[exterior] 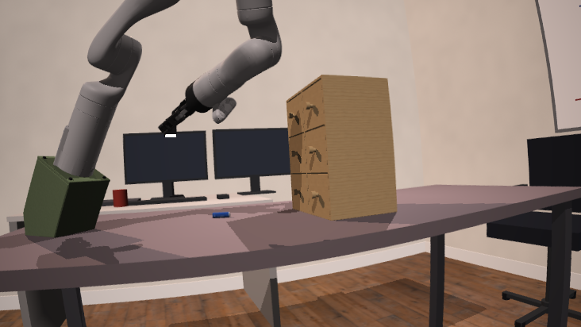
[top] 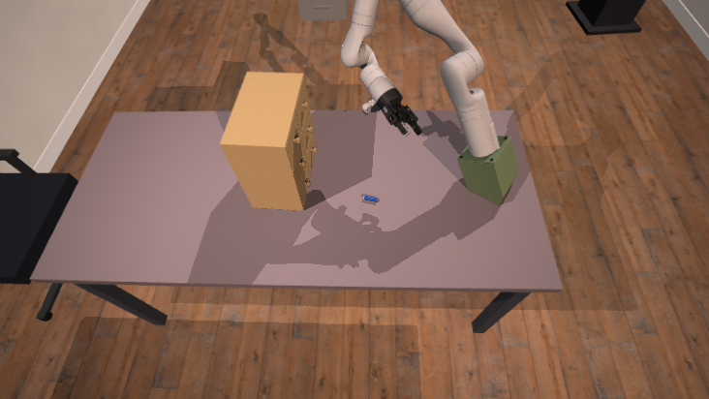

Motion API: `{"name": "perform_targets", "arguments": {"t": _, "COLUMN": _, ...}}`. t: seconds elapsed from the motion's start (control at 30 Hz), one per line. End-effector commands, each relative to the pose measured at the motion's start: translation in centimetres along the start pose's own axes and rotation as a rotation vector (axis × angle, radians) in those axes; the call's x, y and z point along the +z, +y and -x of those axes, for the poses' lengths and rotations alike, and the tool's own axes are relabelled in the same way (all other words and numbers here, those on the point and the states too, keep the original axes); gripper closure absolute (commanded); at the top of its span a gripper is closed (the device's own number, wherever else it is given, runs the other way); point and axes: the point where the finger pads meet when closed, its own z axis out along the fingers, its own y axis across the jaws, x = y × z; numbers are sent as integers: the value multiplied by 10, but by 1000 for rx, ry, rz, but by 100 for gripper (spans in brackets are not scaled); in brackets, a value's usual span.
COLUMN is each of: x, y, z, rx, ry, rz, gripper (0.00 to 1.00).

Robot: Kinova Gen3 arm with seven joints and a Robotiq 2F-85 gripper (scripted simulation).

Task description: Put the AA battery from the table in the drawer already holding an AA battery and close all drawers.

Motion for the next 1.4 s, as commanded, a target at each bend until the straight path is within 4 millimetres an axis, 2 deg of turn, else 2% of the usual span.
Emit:
{"name": "perform_targets", "arguments": {"t": 0.0, "x": -1, "y": 0, "z": 0, "rx": -5, "ry": 6, "rz": 10, "gripper": 0}}
{"name": "perform_targets", "arguments": {"t": 0.13, "x": -1, "y": 0, "z": 0, "rx": -5, "ry": 6, "rz": 10, "gripper": 0}}
{"name": "perform_targets", "arguments": {"t": 0.17, "x": -4, "y": 0, "z": 4, "rx": -93, "ry": 0, "rz": 76, "gripper": 0}}
{"name": "perform_targets", "arguments": {"t": 0.47, "x": -4, "y": 0, "z": 4, "rx": -93, "ry": 0, "rz": 76, "gripper": 0}}
{"name": "perform_targets", "arguments": {"t": 0.5, "x": -7, "y": 1, "z": 8, "rx": -181, "ry": -7, "rz": 142, "gripper": 0}}
{"name": "perform_targets", "arguments": {"t": 0.87, "x": -7, "y": 1, "z": 8, "rx": -181, "ry": -7, "rz": 142, "gripper": 0}}
{"name": "perform_targets", "arguments": {"t": 0.9, "x": -11, "y": 1, "z": 11, "rx": -268, "ry": -14, "rz": 209, "gripper": 0}}
{"name": "perform_targets", "arguments": {"t": 1.2, "x": -11, "y": 1, "z": 11, "rx": -268, "ry": -14, "rz": 209, "gripper": 0}}
{"name": "perform_targets", "arguments": {"t": 1.23, "x": -16, "y": 2, "z": 14, "rx": -354, "ry": -21, "rz": 276, "gripper": 0}}
{"name": "perform_targets", "arguments": {"t": 1.37, "x": -16, "y": 2, "z": 14, "rx": -354, "ry": -21, "rz": 276, "gripper": 0}}
